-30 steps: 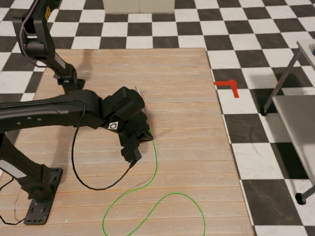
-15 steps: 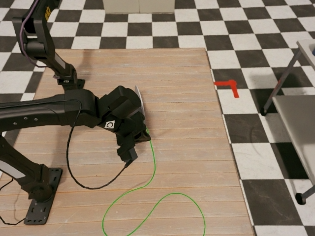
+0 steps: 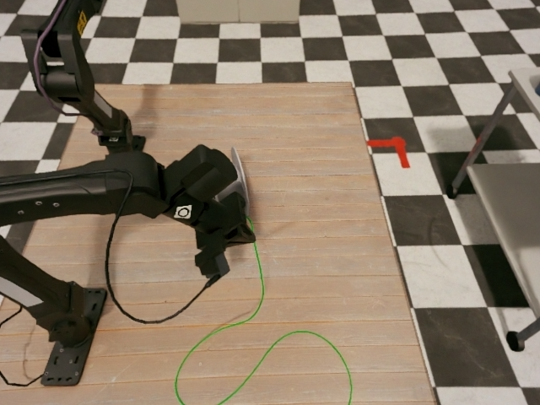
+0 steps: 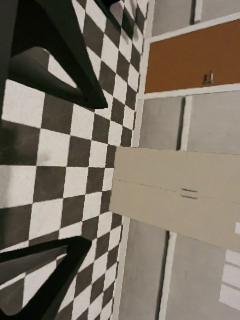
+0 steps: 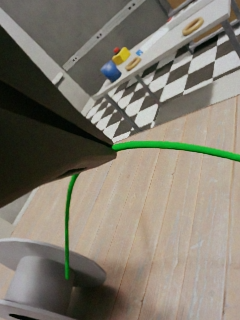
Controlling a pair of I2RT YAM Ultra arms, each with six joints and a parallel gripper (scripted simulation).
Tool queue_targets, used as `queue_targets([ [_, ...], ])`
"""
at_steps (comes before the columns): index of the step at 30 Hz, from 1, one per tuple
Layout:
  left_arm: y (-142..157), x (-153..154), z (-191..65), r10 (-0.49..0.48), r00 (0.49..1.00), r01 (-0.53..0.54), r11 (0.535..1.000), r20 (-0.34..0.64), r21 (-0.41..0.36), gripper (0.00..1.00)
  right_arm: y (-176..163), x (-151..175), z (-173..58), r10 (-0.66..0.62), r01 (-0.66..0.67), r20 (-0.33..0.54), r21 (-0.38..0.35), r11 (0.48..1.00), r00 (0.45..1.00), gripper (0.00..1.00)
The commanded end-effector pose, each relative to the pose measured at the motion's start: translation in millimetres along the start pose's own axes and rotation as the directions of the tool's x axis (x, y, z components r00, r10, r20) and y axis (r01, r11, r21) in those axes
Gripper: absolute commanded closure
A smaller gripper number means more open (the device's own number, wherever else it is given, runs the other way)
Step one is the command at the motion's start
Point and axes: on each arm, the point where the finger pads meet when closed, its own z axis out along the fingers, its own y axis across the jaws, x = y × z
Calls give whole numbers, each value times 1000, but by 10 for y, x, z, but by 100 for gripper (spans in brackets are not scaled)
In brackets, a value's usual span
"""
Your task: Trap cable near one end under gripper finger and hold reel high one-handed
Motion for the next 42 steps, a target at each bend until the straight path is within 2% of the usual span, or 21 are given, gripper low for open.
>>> queue_targets([
  [1, -16, 37, -1, -5, 1000, 5, 1000, -2, -3, 0, 118, 18, -118, 2, -2, 9, -57, 998, 1000, 100],
  [12, -16, 37, -1, -5, 1000, 5, 1000, -2, -3, 0, 28, -10, 68, 2, -2, 18, -8, 1000, 1000, 100],
  [23, -16, 37, -1, -5, 1000, 5, 1000, -2, -3, 0, 193, 24, -50, 7, -6, 14, -55, 998, 1000, 100],
  [32, -16, 37, -1, -5, 1000, 5, 1000, -2, -3, 0, 134, 28, 37, 8, -8, 18, -31, 999, 1000, 100],
  [36, -16, 37, -1, -5, 1000, 5, 1000, -2, -3, 0, 190, 24, -46, 11, -10, 18, -54, 999, 1000, 100],
  [42, -16, 37, -1, -5, 1000, 5, 1000, -2, -3, 0, 161, 16, -34, 11, -10, 20, -44, 999, 1000, 100],
])
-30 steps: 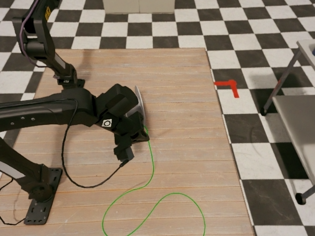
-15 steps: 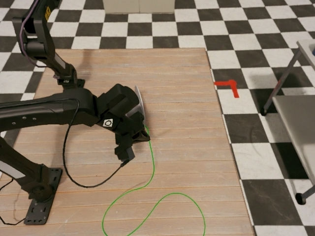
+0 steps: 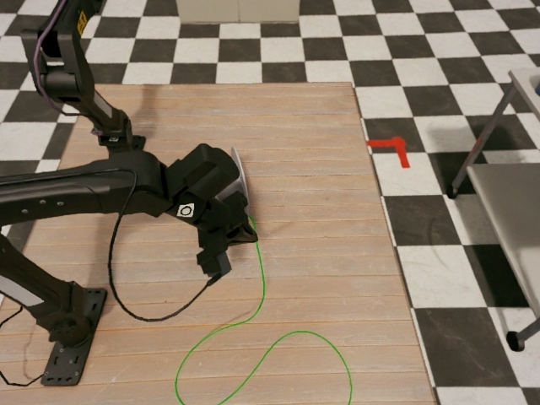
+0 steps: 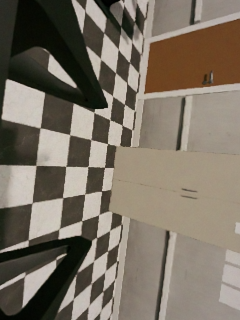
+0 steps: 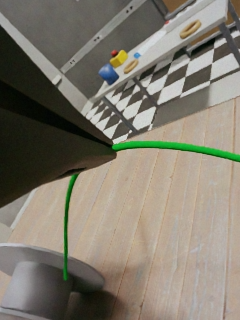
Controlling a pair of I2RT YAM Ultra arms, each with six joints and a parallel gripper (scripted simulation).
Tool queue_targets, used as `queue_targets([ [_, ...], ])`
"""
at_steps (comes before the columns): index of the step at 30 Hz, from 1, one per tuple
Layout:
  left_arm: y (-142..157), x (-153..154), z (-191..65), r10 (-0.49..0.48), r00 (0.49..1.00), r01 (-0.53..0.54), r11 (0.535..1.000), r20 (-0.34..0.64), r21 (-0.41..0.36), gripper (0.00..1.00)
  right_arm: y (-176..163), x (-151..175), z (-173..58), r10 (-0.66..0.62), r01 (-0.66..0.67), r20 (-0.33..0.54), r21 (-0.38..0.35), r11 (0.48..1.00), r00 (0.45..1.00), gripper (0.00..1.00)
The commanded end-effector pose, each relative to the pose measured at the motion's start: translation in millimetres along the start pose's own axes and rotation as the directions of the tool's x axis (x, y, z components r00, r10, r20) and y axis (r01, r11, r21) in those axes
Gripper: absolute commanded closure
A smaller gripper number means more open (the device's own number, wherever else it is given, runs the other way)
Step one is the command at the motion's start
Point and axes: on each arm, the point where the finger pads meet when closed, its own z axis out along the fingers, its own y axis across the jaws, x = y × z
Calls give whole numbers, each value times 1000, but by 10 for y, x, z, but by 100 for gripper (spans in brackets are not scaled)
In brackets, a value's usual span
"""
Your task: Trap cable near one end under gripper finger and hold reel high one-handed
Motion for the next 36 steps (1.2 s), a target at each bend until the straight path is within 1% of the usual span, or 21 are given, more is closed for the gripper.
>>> queue_targets([
  [1, -16, 37, -1, -5, 1000, 5, 1000, -2, -3, 0, 137, 4, -69, 1, -1, 10, -41, 999, 1000, 100],
  [31, -16, 37, -1, -5, 1000, 5, 1000, -2, -3, 0, 91, -5, -129, 1, -1, 10, -45, 999, 1000, 100],
  [33, -16, 37, -1, -5, 1000, 5, 1000, -2, -3, 3, 91, -5, -129, 1, -1, 10, -45, 999, 1000, 100],
  [35, -16, 37, -1, -5, 1000, 5, 1000, -2, -3, 3, 91, -5, -129, 1, -1, 10, -45, 999, 1000, 100],
  [36, -16, 37, -1, -5, 1000, 5, 1000, -2, -3, 5, 91, -5, -129, 1, -1, 10, -45, 999, 1000, 100],
])
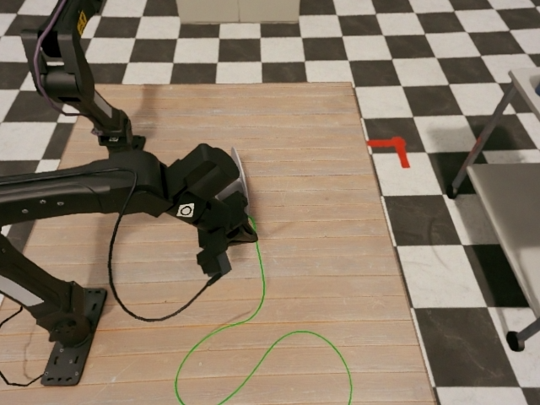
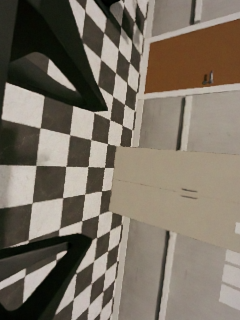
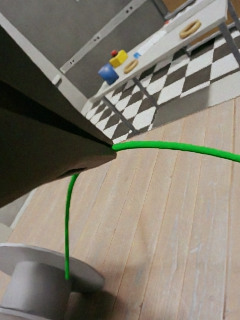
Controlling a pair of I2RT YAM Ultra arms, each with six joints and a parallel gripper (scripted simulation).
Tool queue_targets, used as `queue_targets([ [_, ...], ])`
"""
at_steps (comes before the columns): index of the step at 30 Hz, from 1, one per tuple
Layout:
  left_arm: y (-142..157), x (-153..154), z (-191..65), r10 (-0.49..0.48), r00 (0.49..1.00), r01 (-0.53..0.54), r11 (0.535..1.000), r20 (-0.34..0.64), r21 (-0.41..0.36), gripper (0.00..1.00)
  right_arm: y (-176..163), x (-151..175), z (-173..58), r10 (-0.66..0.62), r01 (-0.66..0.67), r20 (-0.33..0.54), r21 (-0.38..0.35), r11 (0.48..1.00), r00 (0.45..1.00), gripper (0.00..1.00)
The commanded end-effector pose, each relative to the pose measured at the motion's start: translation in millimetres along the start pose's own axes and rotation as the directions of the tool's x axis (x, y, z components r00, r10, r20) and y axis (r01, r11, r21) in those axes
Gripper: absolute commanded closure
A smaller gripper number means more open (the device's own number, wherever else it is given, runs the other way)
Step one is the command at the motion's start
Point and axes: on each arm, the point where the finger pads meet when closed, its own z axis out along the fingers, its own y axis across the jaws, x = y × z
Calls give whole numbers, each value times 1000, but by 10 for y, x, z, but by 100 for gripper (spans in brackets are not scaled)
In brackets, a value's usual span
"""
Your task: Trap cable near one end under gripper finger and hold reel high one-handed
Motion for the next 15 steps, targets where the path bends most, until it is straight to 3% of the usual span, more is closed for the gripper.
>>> queue_targets([
  [1, -16, 37, -1, -5, 1000, 5, 1000, -2, -3, 7, 92, -6, -130, 1, -1, 9, -45, 999, 1000, 100],
  [12, -16, 37, -1, -5, 1000, 5, 1000, -2, -3, 25, 92, -6, -130, 1, -1, 9, -45, 999, 1000, 100],
  [15, -19, 38, 0, -5, 1000, 5, 1000, -2, -2, 25, 92, -6, -130, 1, -1, 9, -45, 999, 1000, 100],
])
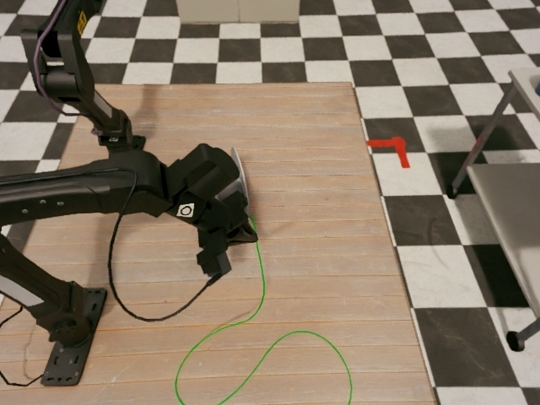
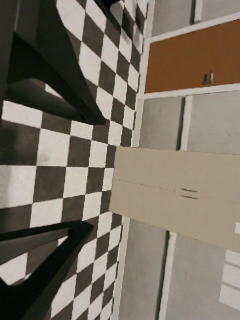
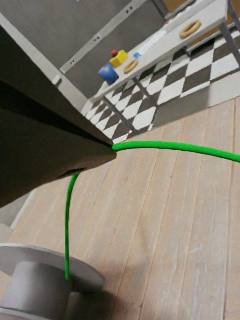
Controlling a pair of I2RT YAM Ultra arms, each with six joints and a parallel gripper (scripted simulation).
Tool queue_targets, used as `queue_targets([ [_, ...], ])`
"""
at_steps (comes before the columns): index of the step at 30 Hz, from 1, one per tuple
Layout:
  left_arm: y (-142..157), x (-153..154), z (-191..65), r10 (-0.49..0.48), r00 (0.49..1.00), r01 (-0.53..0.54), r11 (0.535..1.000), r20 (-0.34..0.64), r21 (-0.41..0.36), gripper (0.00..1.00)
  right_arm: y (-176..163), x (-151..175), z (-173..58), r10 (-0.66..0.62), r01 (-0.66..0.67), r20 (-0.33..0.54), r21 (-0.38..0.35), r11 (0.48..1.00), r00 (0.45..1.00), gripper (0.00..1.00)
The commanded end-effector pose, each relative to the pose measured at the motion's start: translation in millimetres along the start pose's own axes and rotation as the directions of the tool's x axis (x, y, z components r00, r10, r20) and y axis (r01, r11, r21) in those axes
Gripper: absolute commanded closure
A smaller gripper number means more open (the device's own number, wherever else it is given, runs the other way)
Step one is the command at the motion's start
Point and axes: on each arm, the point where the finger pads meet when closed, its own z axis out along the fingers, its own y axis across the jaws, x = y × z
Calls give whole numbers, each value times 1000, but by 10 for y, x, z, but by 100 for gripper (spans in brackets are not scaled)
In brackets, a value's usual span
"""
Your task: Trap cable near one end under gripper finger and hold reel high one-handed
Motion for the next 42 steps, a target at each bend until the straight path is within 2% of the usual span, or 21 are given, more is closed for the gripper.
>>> queue_targets([
  [1, -19, 38, 0, -5, 1000, 5, 1000, -2, -2, 25, 92, -6, -130, 1, -1, 9, -45, 999, 1000, 100],
  [8, -93, 104, 48, 14, 999, -13, 999, -32, 29, 25, 92, -6, -130, 1, -1, 9, -45, 999, 1000, 100],
  [14, -226, -25, 39, 38, 999, -37, 997, -15, 74, 25, 92, -6, -130, 1, -1, 9, -45, 999, 1000, 100],
  [18, -297, 1, 47, 51, 998, -48, 994, -25, 99, 25, 92, -6, -130, 1, -1, 9, -45, 999, 1000, 100],
  [26, -741, 236, 64, 140, 986, -114, 961, -88, 253, 25, 92, -6, -130, 1, -1, 9, -45, 999, 1000, 100],
  [30, -1055, 372, 25, 205, 973, -153, 919, -109, 363, 25, 92, -6, -130, 1, -1, 9, -45, 999, 1000, 100],
  [33, -1324, 483, -37, 262, 958, -182, 871, -117, 457, 25, 92, -6, -130, 1, -1, 9, -45, 999, 1000, 100],
  [35, -1324, 483, -37, 262, 958, -182, 871, -117, 457, 25, 92, -6, -130, 1, -1, 9, -45, 999, 1000, 100],
  [39, -1716, 647, -176, 344, 933, -218, 777, -109, 591, 25, 92, -6, -130, 1, -1, 9, -45, 999, 1000, 100],
  [42, -2023, 778, -330, 406, 910, -238, 683, -87, 691, 25, 92, -6, -130, 1, -1, 9, -45, 999, 1000, 100],
])
